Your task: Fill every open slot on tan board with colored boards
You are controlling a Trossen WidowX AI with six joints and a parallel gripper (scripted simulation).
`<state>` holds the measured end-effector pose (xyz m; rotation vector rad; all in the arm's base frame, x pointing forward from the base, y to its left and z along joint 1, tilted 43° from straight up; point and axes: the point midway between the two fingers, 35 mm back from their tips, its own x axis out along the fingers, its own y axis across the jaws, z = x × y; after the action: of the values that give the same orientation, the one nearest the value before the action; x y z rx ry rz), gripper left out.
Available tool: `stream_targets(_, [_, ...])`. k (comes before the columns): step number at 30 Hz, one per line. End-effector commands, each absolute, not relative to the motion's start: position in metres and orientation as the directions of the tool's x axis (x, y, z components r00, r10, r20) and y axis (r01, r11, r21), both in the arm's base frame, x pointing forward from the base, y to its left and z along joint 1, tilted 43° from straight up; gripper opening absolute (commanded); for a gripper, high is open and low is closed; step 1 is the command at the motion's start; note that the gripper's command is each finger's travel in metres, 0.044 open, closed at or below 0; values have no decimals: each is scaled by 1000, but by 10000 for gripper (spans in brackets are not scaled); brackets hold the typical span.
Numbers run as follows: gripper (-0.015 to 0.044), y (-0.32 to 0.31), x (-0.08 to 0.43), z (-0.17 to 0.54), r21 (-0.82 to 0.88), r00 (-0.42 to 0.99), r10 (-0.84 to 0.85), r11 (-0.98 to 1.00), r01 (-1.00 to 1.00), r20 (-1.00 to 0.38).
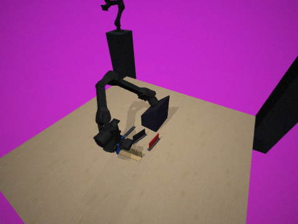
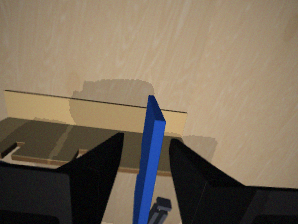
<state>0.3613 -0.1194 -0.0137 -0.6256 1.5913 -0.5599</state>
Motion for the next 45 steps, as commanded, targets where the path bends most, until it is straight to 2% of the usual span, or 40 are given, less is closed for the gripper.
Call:
stream_targets(1, [165,-88,370,18,-672,-60,-676,737,-73,-735])
stream_targets(9, [165,-67,371,37,-675,-64,-679,734,-74,-731])
stream_targets(10, [185,-66,372,38,-675,-58,-679,734,-72,-732])
stream_targets(14, [185,-57,376,47,-674,-22,-676,736,-59,-736])
stream_targets(21, [185,-14,315,41,-660,-35,-660,745,98,-751])
stream_targets(29, [185,13,202,32,-648,-69,-671,675,353,-738])
stream_targets(38, [185,11,192,29,-647,-72,-674,664,375,-735])
stream_targets(45, [185,-34,187,-17,-649,-72,-677,662,376,-733])
